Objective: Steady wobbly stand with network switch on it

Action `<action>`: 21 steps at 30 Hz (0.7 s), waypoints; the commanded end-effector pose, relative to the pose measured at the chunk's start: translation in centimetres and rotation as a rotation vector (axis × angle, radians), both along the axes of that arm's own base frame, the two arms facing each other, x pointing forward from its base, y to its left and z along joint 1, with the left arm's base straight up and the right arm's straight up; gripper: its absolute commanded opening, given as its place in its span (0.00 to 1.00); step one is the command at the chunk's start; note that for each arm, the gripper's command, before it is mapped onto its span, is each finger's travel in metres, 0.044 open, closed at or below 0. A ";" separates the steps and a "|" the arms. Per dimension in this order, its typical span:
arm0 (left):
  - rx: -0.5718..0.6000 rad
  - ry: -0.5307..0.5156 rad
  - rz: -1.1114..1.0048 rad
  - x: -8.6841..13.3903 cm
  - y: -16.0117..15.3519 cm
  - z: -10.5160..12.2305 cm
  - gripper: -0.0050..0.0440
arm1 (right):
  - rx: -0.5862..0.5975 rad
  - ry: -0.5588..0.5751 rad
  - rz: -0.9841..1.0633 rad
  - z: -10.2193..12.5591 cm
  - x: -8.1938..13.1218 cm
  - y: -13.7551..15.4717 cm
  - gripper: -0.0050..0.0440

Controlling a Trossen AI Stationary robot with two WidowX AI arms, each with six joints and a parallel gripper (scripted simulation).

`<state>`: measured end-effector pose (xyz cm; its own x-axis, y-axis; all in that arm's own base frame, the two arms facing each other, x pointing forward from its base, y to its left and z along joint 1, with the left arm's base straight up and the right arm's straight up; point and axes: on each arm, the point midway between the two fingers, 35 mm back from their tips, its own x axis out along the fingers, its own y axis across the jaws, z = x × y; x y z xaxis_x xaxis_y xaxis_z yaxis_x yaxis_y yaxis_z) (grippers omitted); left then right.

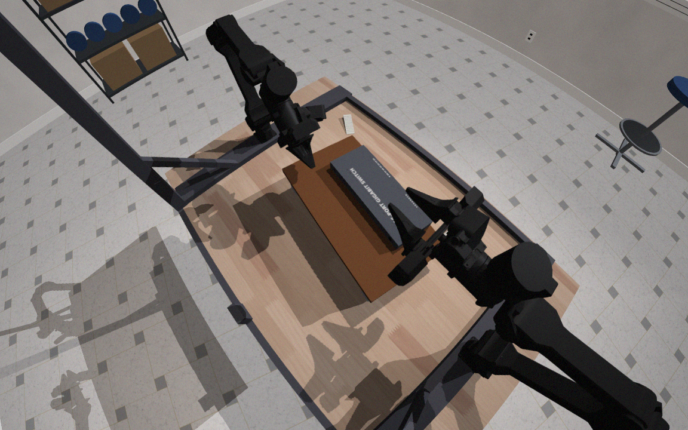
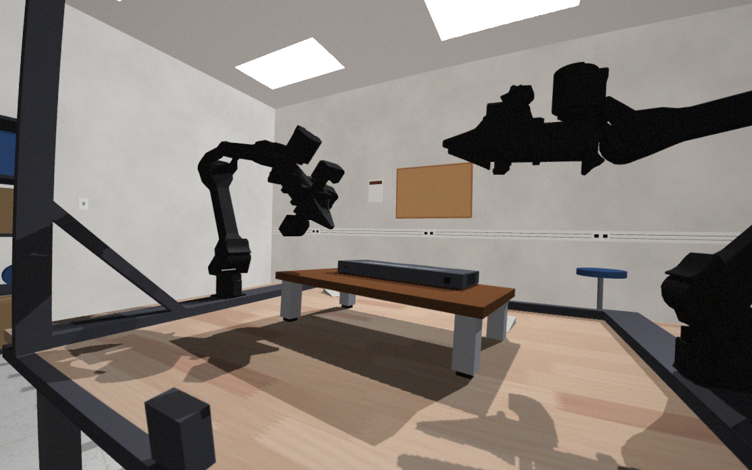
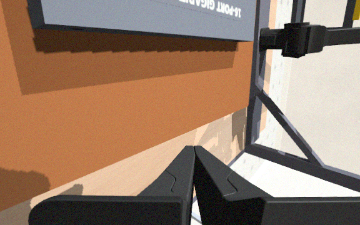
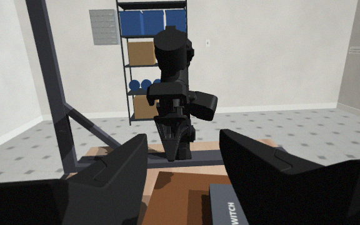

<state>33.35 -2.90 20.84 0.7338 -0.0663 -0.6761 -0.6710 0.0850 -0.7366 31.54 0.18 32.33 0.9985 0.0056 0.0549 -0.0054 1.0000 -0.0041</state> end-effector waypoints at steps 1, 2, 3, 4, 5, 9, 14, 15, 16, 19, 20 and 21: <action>-0.059 0.017 0.052 0.2 -0.2 1.0 0.00 | 0.005 -0.020 -0.004 0.7 -0.2 -0.1 0.48; -0.076 0.032 0.069 0.1 -0.3 0.8 0.00 | 0.005 -0.020 -0.004 0.7 -0.2 -0.1 0.48; -0.109 0.063 0.108 0.1 -0.3 0.5 0.00 | 0.005 -0.020 -0.004 0.7 -0.2 -0.1 0.48; -0.139 0.090 0.141 -0.1 -0.3 0.2 0.00 | 0.005 -0.020 -0.004 0.7 -0.2 -0.1 0.48; -0.165 0.114 0.170 -0.2 -0.4 0.0 0.00 | 0.005 -0.020 -0.004 0.7 -0.2 -0.1 0.48; -0.253 0.202 0.280 -0.8 -0.6 -0.9 0.00 | 0.005 -0.020 -0.004 0.7 -0.2 -0.1 0.48; -0.328 0.285 0.397 -1.4 -0.9 -1.7 0.00 | 0.005 -0.020 -0.004 0.7 -0.2 -0.1 0.48; -0.328 0.285 0.397 -1.4 -0.9 -1.7 0.00 | 0.005 -0.020 -0.004 0.7 -0.2 -0.1 0.48; -0.346 0.306 0.427 -1.5 -0.9 -1.9 0.00 | 0.005 -0.020 -0.004 0.7 -0.2 -0.1 0.48; -0.361 0.326 0.458 -1.7 -1.0 -2.1 0.00 | 0.005 -0.020 -0.004 0.7 -0.2 -0.1 0.48; -0.383 0.353 0.504 -1.8 -1.0 -2.3 0.00 | 0.005 -0.020 -0.004 0.7 -0.2 -0.1 0.48; -0.403 0.377 0.546 -2.1 -1.1 -2.5 0.00 | 0.005 -0.020 -0.004 0.7 -0.2 -0.1 0.48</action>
<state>31.29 -3.75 17.69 0.4863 -0.0601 -0.8717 -0.7873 -0.4630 -0.4073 31.54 0.18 32.34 0.9985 0.0056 0.0551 -0.0054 1.0000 -0.0041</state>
